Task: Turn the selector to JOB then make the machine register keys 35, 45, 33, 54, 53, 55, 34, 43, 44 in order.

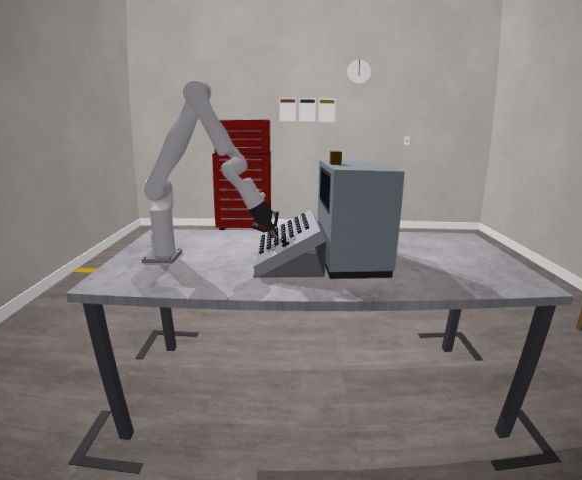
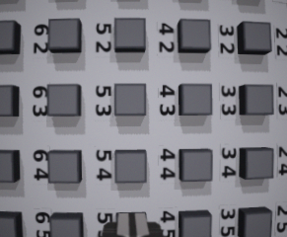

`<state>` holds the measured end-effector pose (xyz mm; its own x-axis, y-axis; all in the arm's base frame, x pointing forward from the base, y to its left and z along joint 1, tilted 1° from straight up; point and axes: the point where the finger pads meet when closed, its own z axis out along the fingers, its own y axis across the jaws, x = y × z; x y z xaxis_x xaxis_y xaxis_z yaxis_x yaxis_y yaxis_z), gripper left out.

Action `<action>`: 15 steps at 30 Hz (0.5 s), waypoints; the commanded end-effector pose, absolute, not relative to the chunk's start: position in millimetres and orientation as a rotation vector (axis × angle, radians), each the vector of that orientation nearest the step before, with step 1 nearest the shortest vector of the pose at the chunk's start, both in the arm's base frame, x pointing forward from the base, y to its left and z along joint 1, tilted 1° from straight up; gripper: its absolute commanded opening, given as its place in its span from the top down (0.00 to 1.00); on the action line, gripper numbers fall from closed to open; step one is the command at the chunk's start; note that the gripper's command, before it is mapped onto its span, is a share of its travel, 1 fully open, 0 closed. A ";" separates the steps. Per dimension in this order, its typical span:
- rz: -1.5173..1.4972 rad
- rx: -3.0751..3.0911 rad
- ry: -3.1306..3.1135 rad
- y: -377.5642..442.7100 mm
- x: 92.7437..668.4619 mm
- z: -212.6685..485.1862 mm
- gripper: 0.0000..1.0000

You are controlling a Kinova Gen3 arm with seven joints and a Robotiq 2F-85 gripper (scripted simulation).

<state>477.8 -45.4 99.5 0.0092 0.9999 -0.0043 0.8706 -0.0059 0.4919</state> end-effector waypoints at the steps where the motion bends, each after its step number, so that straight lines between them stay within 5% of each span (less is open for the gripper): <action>1: 0.499 1.920 1.932 -46.4 480.5 99.2 0.90; 15: 0.497 1.924 1.942 -44.2 468.9 111.1 0.90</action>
